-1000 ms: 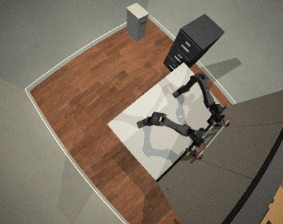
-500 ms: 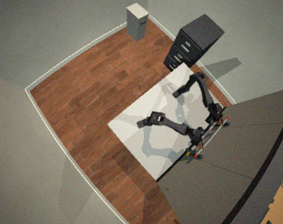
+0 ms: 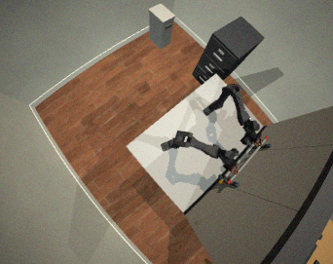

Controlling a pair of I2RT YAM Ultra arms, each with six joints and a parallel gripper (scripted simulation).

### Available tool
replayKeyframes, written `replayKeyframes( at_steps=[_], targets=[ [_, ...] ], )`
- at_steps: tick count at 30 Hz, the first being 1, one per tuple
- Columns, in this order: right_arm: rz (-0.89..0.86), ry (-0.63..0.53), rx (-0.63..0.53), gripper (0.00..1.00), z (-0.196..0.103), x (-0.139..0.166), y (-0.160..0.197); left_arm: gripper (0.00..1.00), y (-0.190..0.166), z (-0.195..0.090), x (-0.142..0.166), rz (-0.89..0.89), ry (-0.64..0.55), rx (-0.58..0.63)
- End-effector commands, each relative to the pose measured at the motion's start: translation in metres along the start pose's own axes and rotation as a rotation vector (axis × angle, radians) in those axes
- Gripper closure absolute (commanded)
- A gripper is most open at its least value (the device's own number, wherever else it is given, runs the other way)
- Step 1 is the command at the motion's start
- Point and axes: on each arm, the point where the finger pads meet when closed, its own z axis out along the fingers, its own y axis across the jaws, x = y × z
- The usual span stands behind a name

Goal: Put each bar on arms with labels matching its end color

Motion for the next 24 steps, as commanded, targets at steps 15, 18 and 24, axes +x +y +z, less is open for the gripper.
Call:
replayKeyframes(
  at_steps=[15,18,24],
  targets=[
    [0.018,0.003,0.098,1.0,-0.025,0.004,-0.031,1.0,0.032,-0.026,0.002,-0.01,0.006,-0.11],
    [0.018,0.003,0.098,1.0,-0.026,0.004,-0.03,1.0,0.032,-0.027,0.002,-0.01,0.006,-0.11],
    [0.018,0.003,0.098,1.0,-0.026,0.003,-0.023,1.0,0.025,-0.027,0.002,-0.01,0.007,-0.109]
  ],
)
